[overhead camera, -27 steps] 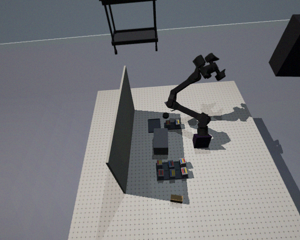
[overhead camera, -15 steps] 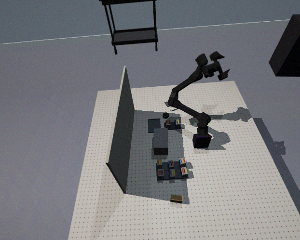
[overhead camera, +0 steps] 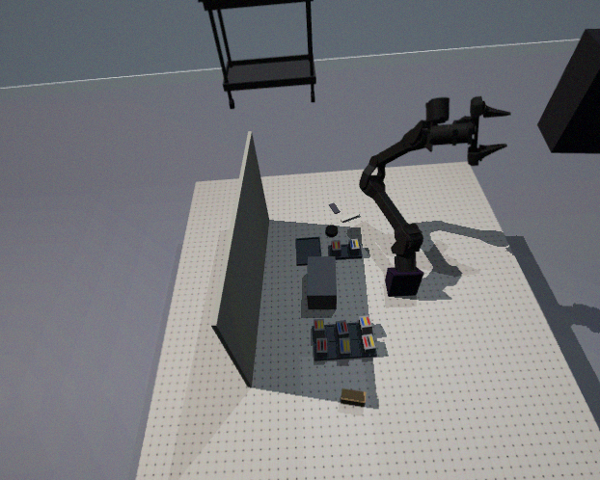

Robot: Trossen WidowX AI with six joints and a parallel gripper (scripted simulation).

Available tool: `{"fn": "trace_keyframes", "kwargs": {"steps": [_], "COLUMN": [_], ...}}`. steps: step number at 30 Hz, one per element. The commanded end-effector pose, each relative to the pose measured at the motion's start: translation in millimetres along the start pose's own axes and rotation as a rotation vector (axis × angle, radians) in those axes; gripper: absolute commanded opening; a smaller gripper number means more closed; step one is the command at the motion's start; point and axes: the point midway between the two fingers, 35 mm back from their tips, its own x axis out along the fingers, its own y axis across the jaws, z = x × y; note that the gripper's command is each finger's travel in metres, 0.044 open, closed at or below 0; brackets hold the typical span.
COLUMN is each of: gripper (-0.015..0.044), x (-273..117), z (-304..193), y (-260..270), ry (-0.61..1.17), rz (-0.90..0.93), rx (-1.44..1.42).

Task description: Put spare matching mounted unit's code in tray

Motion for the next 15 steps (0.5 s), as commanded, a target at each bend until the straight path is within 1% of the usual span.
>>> {"fn": "trace_keyframes", "kwargs": {"steps": [1, 4, 7, 11, 15], "gripper": [0.0440, 0.0440, 0.0440, 0.0440, 0.0440], "x": [3.0, 0.2, -10.6, -36.2, -70.4], "z": [-41.5, -89.6, -137.5, -196.3, -245.9], "y": [-11.9, -19.6, -25.1, -29.6, -30.7], "ry": [0.162, 0.336, 0.508, 0.717, 0.896], "rz": [-0.024, -0.053, -0.097, -0.177, -0.273], "rx": [0.131, 0.277, 0.424, 0.605, 0.766]}}
